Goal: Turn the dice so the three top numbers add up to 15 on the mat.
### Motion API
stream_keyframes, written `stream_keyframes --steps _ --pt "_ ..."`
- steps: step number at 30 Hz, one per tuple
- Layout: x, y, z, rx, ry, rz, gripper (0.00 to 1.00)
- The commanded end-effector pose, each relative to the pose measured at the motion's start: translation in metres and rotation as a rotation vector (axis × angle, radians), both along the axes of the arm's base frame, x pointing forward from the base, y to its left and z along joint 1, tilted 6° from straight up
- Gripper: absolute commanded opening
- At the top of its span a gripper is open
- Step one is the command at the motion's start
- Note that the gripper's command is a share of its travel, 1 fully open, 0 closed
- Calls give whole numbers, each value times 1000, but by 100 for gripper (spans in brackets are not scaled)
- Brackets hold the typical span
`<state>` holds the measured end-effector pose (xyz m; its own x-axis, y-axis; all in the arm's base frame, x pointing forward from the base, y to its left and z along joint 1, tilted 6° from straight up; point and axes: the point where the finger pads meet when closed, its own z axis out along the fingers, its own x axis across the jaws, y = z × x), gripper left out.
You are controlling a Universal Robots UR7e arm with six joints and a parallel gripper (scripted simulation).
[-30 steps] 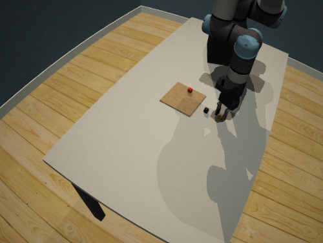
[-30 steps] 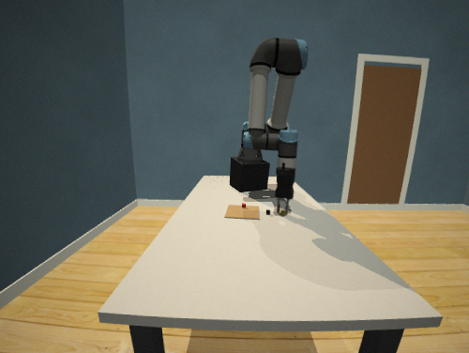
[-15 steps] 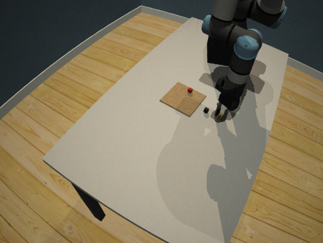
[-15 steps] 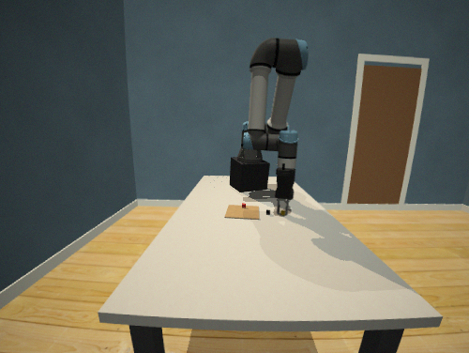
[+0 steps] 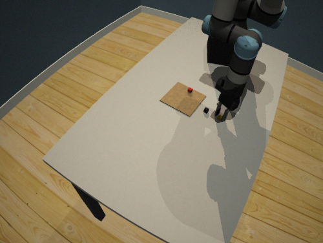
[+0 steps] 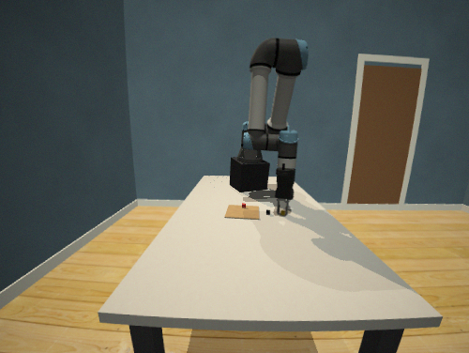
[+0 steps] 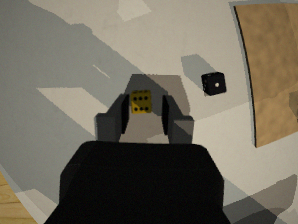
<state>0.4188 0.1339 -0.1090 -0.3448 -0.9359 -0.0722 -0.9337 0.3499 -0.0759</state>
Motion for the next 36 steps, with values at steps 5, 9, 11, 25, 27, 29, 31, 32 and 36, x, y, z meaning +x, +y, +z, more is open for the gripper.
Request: stream_keyframes --steps 5,9,11,25,27,29,31,32,36 --pt "1 1 0 0 -2 1 64" --pt "1 1 0 0 -2 1 34" --pt "1 1 0 0 -2 1 34" --pt "1 1 0 0 -2 1 34" --pt "1 1 0 0 -2 1 34" --pt "1 1 0 0 -2 1 34" --pt "1 1 0 0 -2 1 34" --pt "1 1 0 0 -2 1 34" --pt "1 1 0 0 -2 1 34"
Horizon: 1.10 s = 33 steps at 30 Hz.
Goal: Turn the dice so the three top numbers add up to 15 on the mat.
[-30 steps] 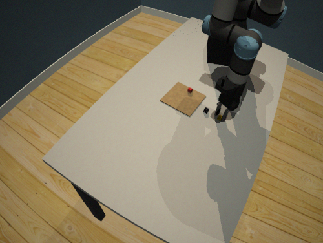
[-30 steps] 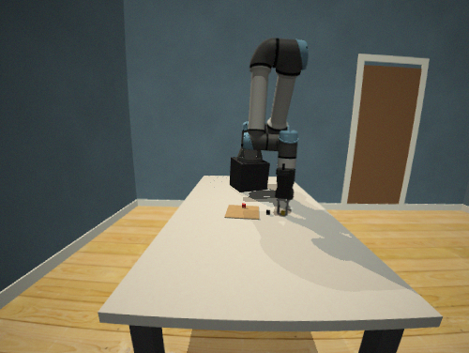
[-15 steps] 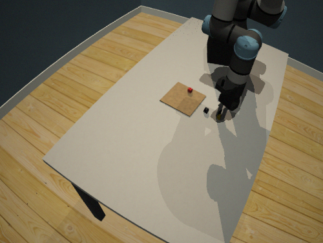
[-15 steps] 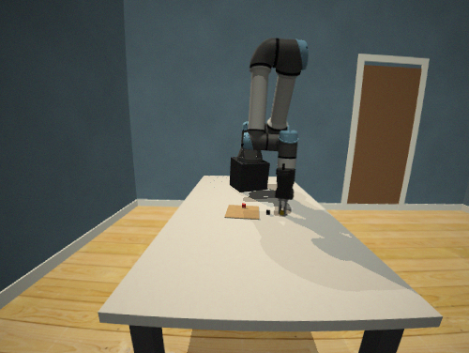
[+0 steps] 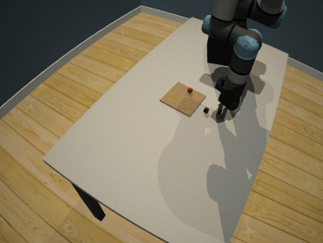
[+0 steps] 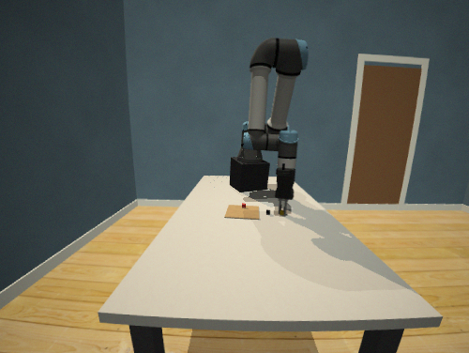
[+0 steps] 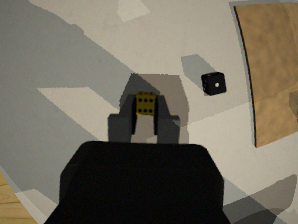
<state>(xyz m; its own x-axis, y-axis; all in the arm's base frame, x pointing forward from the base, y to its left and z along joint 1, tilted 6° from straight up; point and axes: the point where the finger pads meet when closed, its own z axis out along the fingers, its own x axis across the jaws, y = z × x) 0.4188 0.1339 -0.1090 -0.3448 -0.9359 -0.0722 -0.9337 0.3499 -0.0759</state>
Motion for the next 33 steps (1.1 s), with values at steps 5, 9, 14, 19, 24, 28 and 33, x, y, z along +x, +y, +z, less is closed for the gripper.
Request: stream_keyframes --steps 5,9,14,19,24,28,33 --pt "1 1 0 0 -2 1 34" --pt "1 1 0 0 -2 1 34" --pt "1 1 4 0 -2 1 34" --pt "1 0 9 0 -2 1 34" --pt "-1 0 22 0 -2 1 34" --pt "-2 -1 37 0 -2 1 34" --pt "-4 -2 56 0 -2 1 34"
